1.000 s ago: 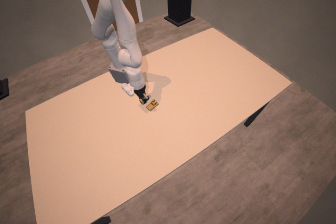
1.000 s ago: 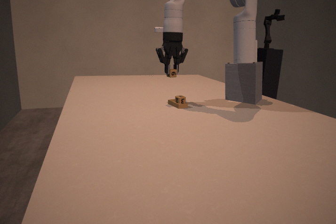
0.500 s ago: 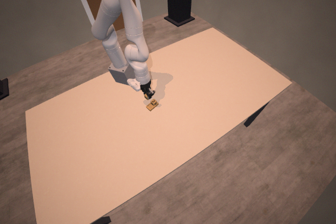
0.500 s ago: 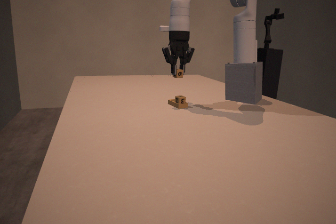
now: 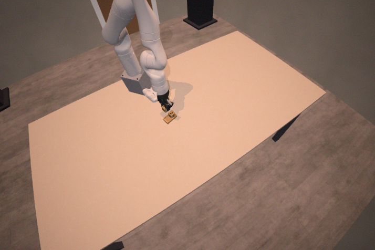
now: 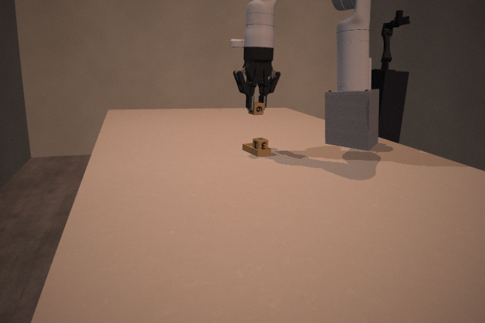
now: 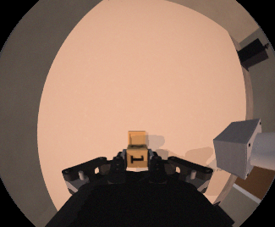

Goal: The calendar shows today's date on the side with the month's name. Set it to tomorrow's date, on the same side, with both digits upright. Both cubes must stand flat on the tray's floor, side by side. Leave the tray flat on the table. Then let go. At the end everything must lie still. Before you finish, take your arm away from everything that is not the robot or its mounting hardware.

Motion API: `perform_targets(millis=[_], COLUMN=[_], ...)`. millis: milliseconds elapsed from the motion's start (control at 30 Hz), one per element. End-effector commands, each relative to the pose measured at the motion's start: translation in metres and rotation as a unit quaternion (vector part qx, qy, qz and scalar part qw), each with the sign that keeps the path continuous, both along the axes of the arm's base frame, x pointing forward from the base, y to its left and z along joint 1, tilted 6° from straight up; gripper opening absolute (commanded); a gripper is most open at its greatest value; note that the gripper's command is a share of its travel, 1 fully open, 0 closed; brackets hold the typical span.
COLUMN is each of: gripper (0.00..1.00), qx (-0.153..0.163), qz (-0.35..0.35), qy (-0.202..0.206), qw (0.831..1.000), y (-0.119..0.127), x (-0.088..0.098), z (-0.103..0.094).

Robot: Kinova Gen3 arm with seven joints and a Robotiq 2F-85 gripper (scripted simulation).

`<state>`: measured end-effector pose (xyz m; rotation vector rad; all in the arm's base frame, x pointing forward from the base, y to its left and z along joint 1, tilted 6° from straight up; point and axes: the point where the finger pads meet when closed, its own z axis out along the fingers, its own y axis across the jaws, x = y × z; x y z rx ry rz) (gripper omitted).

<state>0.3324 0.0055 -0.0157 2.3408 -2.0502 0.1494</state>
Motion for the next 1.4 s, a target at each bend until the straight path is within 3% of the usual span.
perform_targets(millis=[0,967,1367], gripper=[0.26,0.26,0.26], qx=[-0.003,-0.003,-0.003], qz=[-0.002,-0.002,-0.002], qy=[-0.002,-0.002,-0.002], qw=[1.000,1.000,1.000], y=[-0.005,-0.008,-0.009], x=[0.003,0.006,0.006], z=[-0.006,-0.053,-0.057])
